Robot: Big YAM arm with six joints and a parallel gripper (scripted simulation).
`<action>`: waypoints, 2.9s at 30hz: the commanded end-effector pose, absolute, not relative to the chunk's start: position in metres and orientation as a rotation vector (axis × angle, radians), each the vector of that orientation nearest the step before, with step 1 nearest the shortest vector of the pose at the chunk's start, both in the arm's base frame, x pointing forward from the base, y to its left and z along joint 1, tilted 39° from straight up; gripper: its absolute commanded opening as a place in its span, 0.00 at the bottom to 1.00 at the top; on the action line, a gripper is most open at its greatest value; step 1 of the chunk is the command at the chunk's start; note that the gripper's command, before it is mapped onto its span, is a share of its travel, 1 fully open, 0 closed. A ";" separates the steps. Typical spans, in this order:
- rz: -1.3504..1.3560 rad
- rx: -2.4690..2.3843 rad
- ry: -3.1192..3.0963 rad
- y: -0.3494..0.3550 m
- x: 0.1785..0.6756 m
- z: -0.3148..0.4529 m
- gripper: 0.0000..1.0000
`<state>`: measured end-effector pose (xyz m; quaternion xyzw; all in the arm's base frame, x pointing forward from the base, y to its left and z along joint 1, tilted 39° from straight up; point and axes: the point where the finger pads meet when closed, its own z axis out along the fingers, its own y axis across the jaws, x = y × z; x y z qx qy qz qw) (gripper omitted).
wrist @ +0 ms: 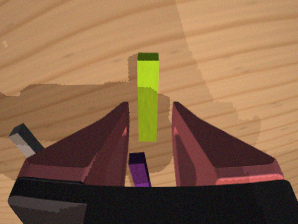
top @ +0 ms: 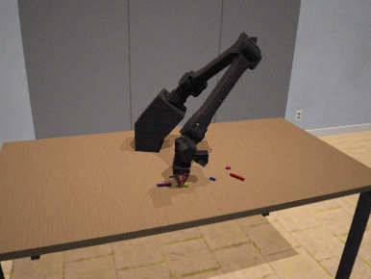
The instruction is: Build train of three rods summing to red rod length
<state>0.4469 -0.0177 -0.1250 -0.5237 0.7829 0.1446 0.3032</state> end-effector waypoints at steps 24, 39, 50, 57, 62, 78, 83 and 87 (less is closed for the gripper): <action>0.386 -1.385 2.077 -0.011 0.454 -0.131 0.24; 0.386 -1.385 2.077 -0.011 0.454 -0.131 0.24; 0.386 -1.385 2.077 -0.011 0.454 -0.131 0.05; 0.386 -1.385 2.077 -0.011 0.454 -0.131 0.05; 0.386 -1.385 2.077 -0.011 0.454 -0.131 0.05; 0.386 -1.385 2.077 -0.011 0.454 -0.131 0.05; 0.357 -1.371 2.074 -0.027 0.453 -0.116 0.05; 0.366 -1.366 2.079 -0.034 0.444 -0.108 0.05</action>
